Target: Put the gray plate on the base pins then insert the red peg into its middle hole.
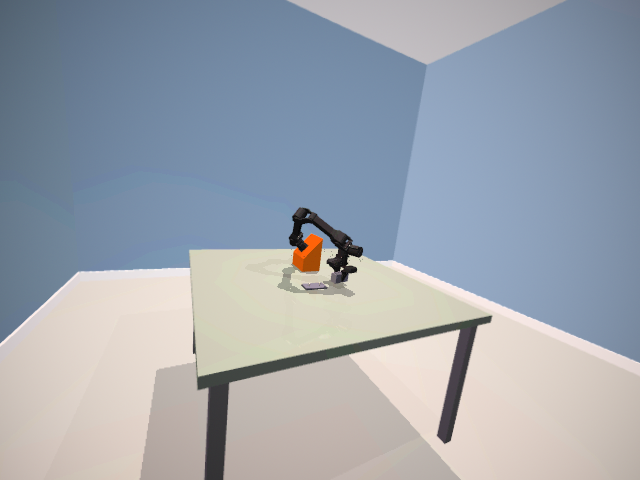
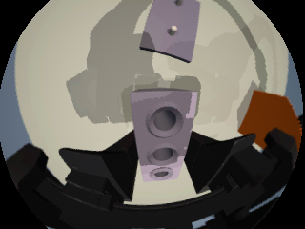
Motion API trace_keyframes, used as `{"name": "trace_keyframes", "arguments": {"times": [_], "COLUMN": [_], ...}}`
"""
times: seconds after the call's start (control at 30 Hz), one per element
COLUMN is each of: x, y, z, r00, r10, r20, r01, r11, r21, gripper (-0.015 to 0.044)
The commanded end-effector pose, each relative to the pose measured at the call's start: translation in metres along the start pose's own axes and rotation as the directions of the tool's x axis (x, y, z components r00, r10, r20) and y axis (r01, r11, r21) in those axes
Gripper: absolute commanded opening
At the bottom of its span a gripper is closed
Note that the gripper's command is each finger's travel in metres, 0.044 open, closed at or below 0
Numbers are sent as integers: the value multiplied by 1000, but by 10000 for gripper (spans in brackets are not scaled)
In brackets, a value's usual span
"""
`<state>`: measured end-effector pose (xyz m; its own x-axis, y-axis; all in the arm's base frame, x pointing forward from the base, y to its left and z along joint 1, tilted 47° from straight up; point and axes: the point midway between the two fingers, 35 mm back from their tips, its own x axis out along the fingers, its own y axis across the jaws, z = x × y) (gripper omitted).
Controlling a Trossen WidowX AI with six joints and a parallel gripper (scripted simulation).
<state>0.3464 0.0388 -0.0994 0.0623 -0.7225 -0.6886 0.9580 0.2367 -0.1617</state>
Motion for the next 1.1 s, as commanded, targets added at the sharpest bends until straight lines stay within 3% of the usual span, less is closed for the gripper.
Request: {"name": "trace_keyframes", "arguments": {"times": [0.0,1.07], "x": [-15,-114], "y": [4,-7], "z": [0,-6], "r00": [1000,1000], "r10": [14,11], "r20": [-8,-7], "r01": [-14,-11], "r11": [1000,1000], "r21": [9,10], "gripper": [0,0]}}
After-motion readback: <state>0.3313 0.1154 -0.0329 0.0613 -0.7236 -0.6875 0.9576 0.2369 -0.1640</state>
